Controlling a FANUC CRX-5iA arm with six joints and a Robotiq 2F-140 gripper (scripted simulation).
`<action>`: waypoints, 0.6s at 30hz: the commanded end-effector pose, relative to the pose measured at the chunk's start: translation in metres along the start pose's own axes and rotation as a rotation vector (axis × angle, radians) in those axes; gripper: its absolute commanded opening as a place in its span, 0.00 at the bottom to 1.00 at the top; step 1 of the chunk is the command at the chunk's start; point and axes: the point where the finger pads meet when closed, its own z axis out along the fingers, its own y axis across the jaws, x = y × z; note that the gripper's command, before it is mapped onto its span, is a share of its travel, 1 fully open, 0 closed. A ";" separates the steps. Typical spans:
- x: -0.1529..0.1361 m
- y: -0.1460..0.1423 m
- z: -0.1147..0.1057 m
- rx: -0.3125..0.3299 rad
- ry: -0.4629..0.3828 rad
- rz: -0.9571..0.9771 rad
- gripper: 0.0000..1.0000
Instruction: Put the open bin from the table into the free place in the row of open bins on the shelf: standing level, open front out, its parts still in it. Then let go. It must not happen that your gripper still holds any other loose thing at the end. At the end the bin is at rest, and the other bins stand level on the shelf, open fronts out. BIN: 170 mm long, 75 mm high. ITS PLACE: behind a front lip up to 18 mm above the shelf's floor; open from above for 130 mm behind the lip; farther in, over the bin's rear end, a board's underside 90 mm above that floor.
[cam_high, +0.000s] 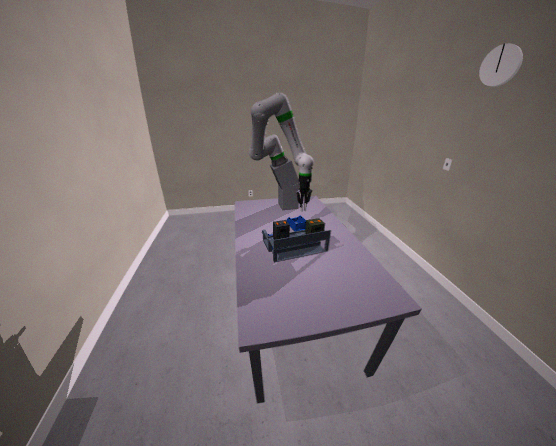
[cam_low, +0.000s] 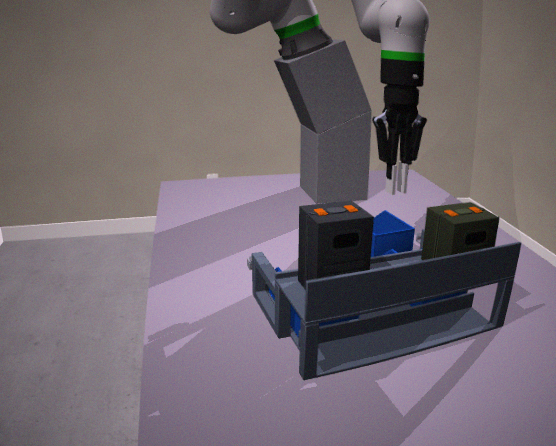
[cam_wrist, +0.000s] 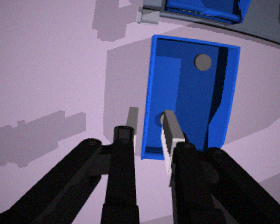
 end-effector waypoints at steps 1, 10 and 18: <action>0.000 0.000 0.005 -0.001 0.005 0.001 0.15; 0.000 0.000 0.023 -0.001 0.004 0.001 0.15; 0.001 0.000 0.033 -0.001 0.004 0.001 0.15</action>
